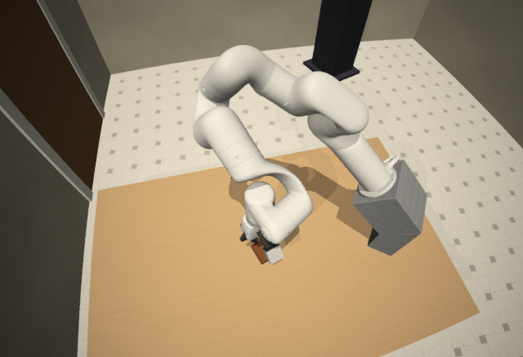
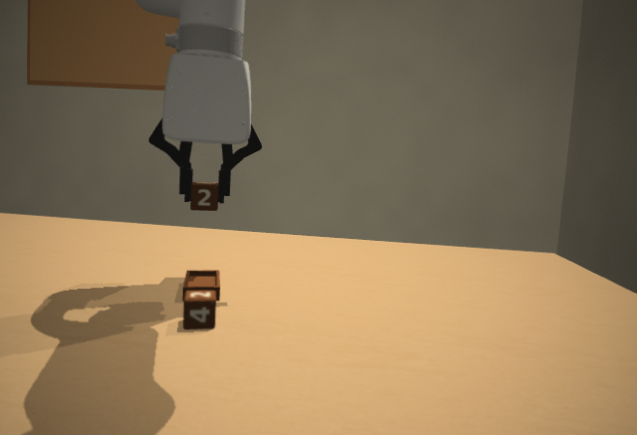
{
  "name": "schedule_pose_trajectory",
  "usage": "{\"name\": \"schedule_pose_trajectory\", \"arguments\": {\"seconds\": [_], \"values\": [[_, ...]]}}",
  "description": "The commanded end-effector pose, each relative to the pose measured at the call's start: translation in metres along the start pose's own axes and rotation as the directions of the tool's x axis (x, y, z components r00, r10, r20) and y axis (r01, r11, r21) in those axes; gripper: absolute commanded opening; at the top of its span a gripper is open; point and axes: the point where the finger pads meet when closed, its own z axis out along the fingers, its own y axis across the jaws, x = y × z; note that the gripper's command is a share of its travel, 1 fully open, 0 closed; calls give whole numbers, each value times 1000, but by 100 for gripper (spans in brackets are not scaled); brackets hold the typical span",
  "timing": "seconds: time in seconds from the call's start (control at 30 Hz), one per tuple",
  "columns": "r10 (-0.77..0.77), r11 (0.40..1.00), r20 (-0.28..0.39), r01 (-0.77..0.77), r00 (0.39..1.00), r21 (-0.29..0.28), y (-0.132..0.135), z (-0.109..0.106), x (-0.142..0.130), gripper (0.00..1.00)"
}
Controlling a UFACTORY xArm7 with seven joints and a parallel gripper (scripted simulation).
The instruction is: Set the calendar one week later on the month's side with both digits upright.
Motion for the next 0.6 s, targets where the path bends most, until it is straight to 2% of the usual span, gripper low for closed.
{"name": "schedule_pose_trajectory", "arguments": {"seconds": [0.0, 0.2, 0.3, 0.37, 0.57], "values": [[40, 999, -2, -40, 999, -3, 2, -1, 4, 29], [243, 970, -3, -243, 970, -3, 5, 0, 20, 29], [264, 965, -3, -264, 965, -3, 5, 1, 21, 29], [367, 930, -4, -367, 930, -2, 6, 1, 30, 29], [498, 867, -4, -498, 867, -2, 8, 2, 41, 29]]}}
